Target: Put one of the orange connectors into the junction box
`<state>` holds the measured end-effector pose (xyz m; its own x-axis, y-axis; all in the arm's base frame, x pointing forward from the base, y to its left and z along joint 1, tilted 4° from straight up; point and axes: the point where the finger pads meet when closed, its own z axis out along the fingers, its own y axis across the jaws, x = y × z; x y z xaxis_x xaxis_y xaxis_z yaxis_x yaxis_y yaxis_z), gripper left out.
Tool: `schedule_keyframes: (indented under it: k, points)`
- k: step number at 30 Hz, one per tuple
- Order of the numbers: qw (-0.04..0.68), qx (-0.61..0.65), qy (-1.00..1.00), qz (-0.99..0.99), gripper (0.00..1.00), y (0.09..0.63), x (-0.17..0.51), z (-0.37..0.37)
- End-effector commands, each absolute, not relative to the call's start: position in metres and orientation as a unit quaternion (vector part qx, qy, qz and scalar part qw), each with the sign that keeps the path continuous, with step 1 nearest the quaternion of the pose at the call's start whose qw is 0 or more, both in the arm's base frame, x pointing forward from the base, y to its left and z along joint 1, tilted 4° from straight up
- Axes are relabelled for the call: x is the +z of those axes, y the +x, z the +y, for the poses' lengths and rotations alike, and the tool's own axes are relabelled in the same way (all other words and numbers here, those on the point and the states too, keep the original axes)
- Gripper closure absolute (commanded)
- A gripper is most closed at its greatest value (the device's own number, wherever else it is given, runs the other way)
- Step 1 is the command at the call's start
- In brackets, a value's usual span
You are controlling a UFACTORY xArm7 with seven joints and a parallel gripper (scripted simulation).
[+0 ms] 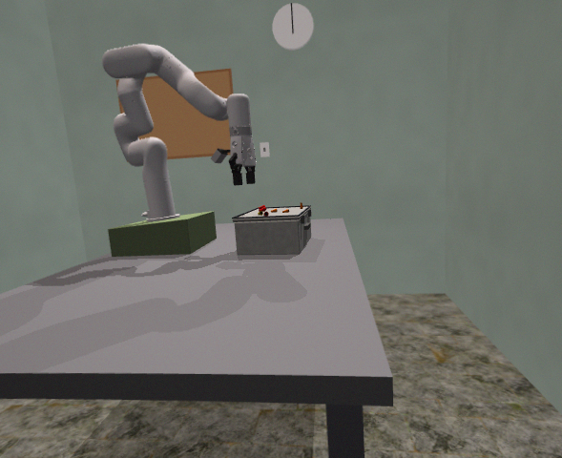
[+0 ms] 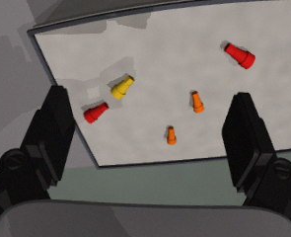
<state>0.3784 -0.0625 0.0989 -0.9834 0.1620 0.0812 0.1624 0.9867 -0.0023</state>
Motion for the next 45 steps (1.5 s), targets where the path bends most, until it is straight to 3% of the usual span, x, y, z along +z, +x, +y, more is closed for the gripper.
schedule_keyframes:
  k: [1, 18, 37, 45]
  points:
    - [0.039, -0.002, -0.081, -0.996, 0.00, 0.380, 0.100, -0.063]
    - [0.039, -0.002, -0.073, -0.997, 0.00, 0.381, 0.099, -0.056]
    - [0.038, -0.007, 0.051, -0.998, 0.00, 0.384, 0.091, 0.042]
    - [0.038, -0.008, 0.064, -0.997, 0.00, 0.383, 0.090, 0.052]
